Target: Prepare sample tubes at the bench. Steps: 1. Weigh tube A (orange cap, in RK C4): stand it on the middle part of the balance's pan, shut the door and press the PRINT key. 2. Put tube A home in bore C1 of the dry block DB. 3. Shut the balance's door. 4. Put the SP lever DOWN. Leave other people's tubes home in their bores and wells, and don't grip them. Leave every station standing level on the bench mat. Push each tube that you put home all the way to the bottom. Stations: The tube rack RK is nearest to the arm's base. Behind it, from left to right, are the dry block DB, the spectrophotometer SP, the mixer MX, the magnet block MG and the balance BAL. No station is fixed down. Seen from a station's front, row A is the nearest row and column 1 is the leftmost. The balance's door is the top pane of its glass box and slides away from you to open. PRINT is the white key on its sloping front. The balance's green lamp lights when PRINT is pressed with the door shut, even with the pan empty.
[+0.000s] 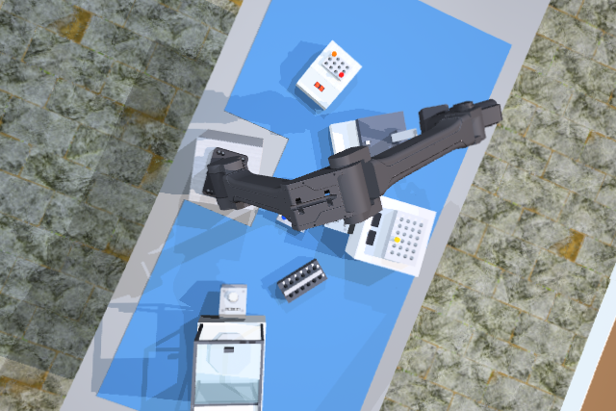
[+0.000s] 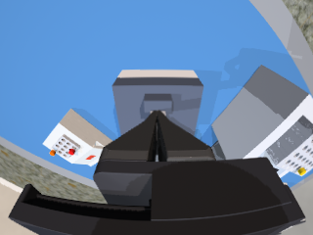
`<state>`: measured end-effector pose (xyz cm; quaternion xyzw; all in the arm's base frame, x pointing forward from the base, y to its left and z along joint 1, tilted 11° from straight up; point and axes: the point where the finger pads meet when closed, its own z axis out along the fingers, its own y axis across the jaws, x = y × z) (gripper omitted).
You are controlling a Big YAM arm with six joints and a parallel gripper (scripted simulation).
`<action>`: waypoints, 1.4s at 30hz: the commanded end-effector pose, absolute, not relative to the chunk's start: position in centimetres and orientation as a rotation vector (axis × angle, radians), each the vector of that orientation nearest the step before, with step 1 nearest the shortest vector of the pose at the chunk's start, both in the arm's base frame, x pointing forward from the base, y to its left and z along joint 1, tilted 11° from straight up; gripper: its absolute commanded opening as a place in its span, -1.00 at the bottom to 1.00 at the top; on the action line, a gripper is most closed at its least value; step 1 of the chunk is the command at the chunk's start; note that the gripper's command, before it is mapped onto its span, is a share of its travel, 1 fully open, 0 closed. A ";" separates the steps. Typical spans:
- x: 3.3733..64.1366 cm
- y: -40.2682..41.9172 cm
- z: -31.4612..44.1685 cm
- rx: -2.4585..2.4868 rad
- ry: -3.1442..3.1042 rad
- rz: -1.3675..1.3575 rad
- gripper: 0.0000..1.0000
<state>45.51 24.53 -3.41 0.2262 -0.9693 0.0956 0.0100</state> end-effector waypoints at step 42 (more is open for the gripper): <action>41.6 23.4 -1.4 0.718 -3.062 0.286 -1.00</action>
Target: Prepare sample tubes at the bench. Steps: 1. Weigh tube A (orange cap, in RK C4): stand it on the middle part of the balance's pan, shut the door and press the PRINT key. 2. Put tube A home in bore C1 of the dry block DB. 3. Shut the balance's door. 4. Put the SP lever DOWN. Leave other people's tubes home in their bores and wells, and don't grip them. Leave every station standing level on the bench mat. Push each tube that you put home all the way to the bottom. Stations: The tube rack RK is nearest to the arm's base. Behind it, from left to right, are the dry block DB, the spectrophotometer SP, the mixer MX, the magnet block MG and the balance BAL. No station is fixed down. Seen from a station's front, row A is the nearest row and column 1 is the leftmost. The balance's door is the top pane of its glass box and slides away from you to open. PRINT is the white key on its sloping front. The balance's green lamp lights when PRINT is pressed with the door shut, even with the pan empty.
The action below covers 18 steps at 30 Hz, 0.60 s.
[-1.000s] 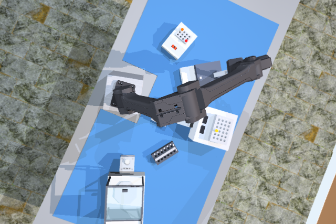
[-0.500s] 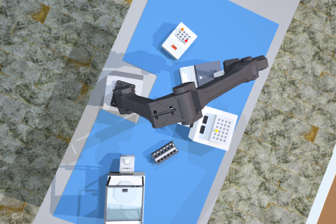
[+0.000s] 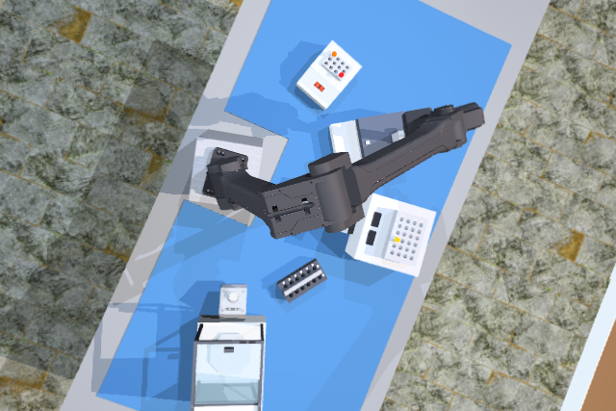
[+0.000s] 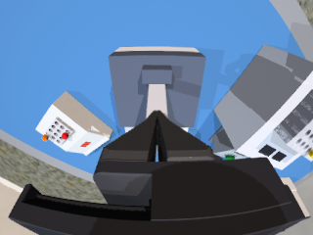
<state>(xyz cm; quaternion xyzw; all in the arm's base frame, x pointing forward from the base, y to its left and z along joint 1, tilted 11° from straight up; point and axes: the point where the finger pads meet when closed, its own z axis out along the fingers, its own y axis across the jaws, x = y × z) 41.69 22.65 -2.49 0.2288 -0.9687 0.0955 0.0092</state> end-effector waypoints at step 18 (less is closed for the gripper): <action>39.7 22.4 -1.0 0.713 -3.062 0.285 -1.00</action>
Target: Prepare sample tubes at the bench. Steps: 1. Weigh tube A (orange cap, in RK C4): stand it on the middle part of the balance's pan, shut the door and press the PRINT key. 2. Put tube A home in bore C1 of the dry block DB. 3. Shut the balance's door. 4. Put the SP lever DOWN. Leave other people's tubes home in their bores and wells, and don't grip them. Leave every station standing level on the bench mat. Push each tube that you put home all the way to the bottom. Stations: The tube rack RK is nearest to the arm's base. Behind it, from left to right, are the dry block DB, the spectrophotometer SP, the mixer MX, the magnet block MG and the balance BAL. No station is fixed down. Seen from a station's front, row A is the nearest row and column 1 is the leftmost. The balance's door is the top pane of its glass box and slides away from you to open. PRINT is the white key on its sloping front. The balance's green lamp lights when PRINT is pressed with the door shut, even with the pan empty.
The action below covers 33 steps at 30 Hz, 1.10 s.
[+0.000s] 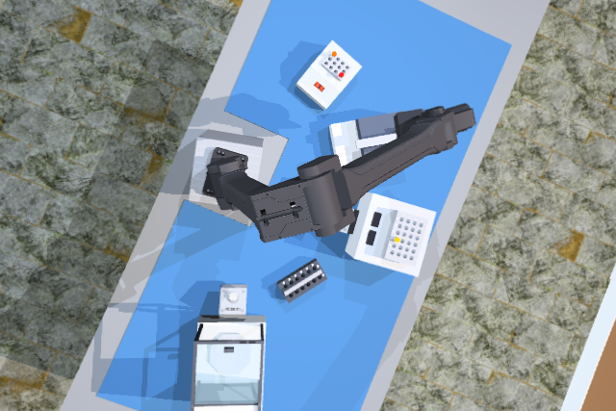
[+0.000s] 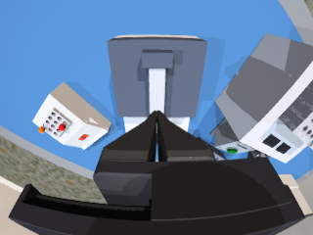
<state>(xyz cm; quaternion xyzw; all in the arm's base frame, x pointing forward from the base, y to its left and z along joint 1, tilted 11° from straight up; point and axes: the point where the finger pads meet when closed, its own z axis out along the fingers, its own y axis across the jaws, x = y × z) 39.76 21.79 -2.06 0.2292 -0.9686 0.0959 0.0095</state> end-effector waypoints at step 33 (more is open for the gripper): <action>38.9 21.7 -0.8 0.715 -3.055 0.287 -1.00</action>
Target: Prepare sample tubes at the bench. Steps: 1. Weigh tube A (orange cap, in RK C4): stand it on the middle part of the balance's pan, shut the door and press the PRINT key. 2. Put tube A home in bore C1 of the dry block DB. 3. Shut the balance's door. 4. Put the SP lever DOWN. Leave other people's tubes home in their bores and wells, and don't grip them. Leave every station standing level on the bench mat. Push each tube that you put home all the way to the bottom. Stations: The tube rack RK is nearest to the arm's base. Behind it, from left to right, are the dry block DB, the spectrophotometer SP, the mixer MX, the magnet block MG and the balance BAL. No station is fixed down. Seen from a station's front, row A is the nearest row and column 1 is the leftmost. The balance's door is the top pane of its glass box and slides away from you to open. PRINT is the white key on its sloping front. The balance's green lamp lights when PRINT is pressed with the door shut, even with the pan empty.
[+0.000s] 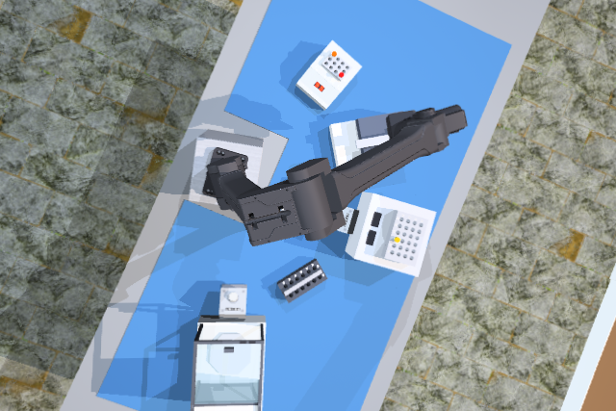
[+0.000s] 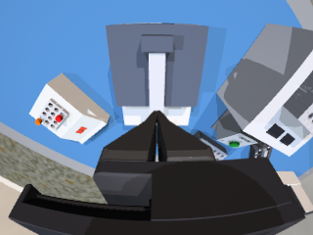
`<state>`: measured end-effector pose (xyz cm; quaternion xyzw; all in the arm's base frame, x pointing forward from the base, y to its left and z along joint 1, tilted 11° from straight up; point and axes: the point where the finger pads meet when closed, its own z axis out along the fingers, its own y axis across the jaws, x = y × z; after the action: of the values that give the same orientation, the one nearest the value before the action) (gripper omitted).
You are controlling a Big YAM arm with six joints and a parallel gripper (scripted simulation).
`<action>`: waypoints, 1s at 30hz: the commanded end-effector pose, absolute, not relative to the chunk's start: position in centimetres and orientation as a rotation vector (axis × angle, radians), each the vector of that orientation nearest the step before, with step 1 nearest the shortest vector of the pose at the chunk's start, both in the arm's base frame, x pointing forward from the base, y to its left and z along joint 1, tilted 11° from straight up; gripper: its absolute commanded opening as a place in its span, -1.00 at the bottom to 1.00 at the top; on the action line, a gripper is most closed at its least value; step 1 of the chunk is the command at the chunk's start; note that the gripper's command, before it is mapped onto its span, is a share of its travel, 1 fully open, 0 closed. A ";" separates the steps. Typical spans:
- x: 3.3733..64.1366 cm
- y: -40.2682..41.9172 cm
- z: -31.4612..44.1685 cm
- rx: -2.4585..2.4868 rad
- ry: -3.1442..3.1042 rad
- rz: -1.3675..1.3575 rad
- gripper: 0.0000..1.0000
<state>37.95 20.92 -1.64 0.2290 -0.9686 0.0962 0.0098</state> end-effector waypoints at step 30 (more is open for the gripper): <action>39.4 23.6 4.8 0.722 -3.090 0.266 -1.00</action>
<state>37.31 21.21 1.60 0.2295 -0.9682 0.0989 0.0153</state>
